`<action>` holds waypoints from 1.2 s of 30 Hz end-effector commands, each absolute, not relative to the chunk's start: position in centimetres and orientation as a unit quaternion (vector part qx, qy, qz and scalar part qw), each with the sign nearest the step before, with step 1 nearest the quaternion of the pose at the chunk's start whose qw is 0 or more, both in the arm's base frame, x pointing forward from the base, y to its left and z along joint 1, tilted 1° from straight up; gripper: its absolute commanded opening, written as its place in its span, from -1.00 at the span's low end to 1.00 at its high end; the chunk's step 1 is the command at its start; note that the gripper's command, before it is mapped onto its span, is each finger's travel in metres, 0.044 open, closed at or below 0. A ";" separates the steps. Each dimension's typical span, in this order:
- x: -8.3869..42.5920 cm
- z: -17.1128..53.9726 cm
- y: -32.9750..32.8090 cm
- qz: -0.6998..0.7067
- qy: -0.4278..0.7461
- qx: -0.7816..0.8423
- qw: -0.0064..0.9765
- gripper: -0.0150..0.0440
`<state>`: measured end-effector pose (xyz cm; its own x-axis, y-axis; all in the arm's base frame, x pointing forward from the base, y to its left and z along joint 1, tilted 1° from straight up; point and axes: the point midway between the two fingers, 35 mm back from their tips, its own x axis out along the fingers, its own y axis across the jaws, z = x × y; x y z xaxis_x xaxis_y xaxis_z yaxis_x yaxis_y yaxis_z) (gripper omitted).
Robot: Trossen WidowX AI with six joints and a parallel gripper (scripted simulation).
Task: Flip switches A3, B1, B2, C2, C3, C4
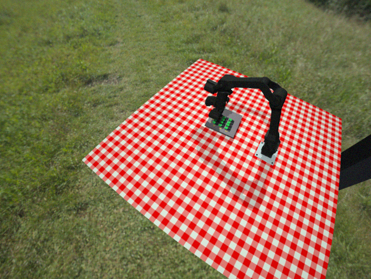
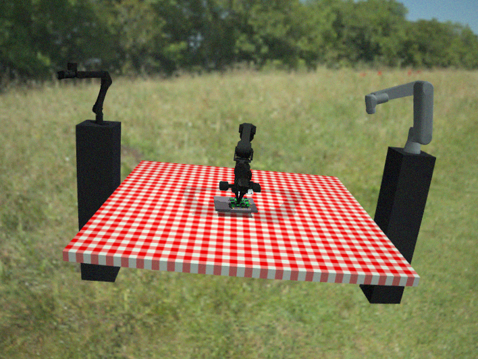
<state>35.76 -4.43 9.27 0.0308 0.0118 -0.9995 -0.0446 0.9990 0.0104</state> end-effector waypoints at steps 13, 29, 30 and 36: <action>35.8 9.0 -4.4 0.018 0.695 -0.010 0.718 -0.49; 35.8 8.8 -4.4 0.018 0.695 -0.010 0.718 -0.49; 35.8 8.8 -4.4 0.018 0.695 -0.010 0.718 -0.49; 35.5 14.2 -4.5 0.019 0.688 -0.011 0.726 -0.49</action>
